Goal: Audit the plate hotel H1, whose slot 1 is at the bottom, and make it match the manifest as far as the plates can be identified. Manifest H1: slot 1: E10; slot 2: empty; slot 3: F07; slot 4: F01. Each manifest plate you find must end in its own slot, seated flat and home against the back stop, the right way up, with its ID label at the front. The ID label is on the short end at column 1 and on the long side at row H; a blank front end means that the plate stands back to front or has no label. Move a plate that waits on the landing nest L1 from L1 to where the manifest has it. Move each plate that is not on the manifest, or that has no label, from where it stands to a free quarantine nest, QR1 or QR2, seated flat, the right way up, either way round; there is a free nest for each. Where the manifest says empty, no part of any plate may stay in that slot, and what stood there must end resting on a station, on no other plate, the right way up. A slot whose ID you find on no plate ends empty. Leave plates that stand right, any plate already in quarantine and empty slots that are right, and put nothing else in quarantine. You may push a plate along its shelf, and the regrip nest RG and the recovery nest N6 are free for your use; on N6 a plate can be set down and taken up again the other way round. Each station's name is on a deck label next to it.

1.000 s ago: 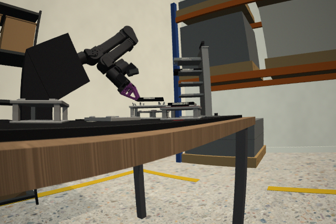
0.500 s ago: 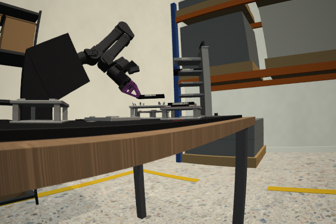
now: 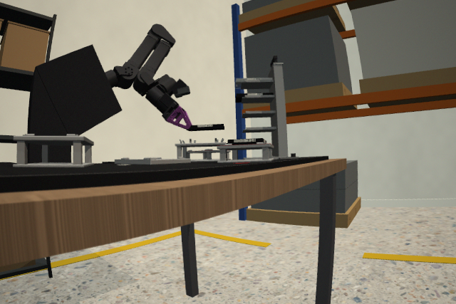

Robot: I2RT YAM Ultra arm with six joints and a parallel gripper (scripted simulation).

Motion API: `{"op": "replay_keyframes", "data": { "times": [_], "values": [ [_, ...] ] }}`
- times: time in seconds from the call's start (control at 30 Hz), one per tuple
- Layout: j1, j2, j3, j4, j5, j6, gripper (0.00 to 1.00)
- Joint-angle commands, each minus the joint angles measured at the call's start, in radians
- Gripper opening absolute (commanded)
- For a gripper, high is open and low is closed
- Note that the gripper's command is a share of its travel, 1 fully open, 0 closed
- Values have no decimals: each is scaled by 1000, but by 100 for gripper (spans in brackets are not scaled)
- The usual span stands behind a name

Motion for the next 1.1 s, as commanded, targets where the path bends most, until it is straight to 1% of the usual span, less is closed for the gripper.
{"op": "replay_keyframes", "data": {
  "times": [0.0, 0.2, 0.27, 0.3, 1.07],
  "values": [
    [-14, -50, -2, -64, -2, 1, 86],
    [-29, -151, -1, -164, -17, 1, 86],
    [-29, -151, -1, -164, -17, 1, 86],
    [-31, -163, -1, -176, -18, 2, 86],
    [-31, -164, -1, -176, -18, 2, 86]
  ]
}}
